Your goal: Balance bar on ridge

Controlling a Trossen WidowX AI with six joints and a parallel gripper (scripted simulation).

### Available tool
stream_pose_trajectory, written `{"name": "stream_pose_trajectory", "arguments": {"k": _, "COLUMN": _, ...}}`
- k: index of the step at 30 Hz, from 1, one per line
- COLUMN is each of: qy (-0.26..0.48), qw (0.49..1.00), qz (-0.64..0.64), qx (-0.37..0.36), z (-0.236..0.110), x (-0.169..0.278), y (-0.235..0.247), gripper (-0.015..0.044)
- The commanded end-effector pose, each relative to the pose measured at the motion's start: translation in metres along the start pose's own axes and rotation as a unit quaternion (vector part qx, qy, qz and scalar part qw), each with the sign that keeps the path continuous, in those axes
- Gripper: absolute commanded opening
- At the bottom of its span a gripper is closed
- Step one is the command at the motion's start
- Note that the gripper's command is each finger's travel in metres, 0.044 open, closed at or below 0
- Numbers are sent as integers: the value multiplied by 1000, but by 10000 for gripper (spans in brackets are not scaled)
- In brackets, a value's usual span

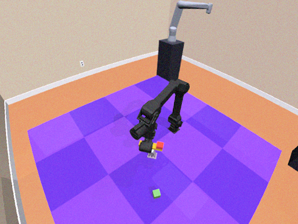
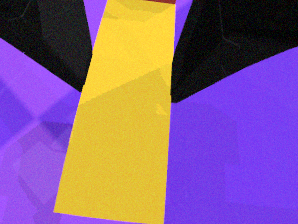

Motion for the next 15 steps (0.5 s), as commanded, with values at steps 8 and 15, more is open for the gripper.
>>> {"name": "stream_pose_trajectory", "arguments": {"k": 8, "qy": 0, "qw": 1000, "qz": 1, "qx": -1, "z": 18, "x": 0, "y": 0, "gripper": 0}}
{"name": "stream_pose_trajectory", "arguments": {"k": 15, "qy": 0, "qw": 1000, "qz": 1, "qx": -1, "z": 25, "x": 0, "y": 0, "gripper": 0}}
Point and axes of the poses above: the point midway between the two fingers, 35 mm back from their tips, its own z axis out along the fingers, its own y axis across the jaws, x = y × z, the point moved 4 cm from there along -z, back along the fingers, and after that the axes turned 4 degrees about z, right-handed, at the moved point
